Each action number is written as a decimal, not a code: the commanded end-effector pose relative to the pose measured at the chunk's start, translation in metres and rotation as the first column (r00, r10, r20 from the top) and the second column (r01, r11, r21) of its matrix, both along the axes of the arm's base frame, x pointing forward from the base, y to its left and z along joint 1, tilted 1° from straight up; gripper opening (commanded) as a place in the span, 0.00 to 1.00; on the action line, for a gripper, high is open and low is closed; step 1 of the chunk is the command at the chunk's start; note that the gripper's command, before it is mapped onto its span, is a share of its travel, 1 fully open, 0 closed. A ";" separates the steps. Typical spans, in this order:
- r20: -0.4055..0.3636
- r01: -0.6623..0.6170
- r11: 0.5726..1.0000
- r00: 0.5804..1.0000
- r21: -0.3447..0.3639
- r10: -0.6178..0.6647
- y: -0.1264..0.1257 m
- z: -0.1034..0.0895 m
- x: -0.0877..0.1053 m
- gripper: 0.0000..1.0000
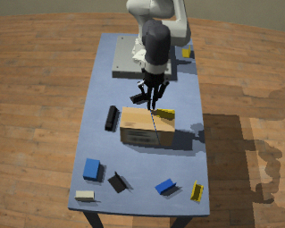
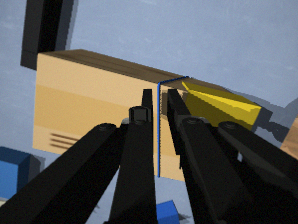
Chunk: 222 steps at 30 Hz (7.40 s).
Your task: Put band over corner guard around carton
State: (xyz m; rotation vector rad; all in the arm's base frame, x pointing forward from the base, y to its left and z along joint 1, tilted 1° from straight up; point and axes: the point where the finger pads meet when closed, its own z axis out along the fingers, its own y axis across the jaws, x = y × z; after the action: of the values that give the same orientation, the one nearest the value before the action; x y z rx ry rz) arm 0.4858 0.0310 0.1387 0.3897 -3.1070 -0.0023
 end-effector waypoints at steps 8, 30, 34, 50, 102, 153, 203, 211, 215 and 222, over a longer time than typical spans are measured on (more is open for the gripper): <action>0.002 -0.004 1.000 1.000 0.001 0.004 0.000 -0.009 0.001 0.18; 0.002 -0.004 1.000 1.000 0.001 0.004 0.000 -0.018 0.000 0.18; 0.002 -0.004 1.000 1.000 0.001 0.004 0.000 -0.019 0.000 0.18; 0.002 -0.004 1.000 1.000 0.001 0.004 0.000 -0.019 0.000 0.18; 0.002 -0.004 1.000 1.000 0.001 0.004 0.000 -0.025 0.000 0.18; 0.002 -0.004 1.000 1.000 0.001 0.004 0.000 -0.026 0.000 0.10; 0.002 -0.004 1.000 1.000 0.001 0.004 0.000 -0.013 0.001 0.10; 0.002 -0.004 1.000 1.000 0.001 0.004 0.000 -0.009 0.001 0.10; 0.002 -0.004 1.000 1.000 0.001 0.004 0.000 -0.009 0.001 0.10; 0.002 -0.004 1.000 1.000 0.001 0.004 0.000 -0.009 0.001 0.10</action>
State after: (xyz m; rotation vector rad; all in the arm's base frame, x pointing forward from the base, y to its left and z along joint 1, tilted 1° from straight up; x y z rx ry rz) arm 0.4861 0.0309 0.1274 0.3931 -3.1074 -0.0033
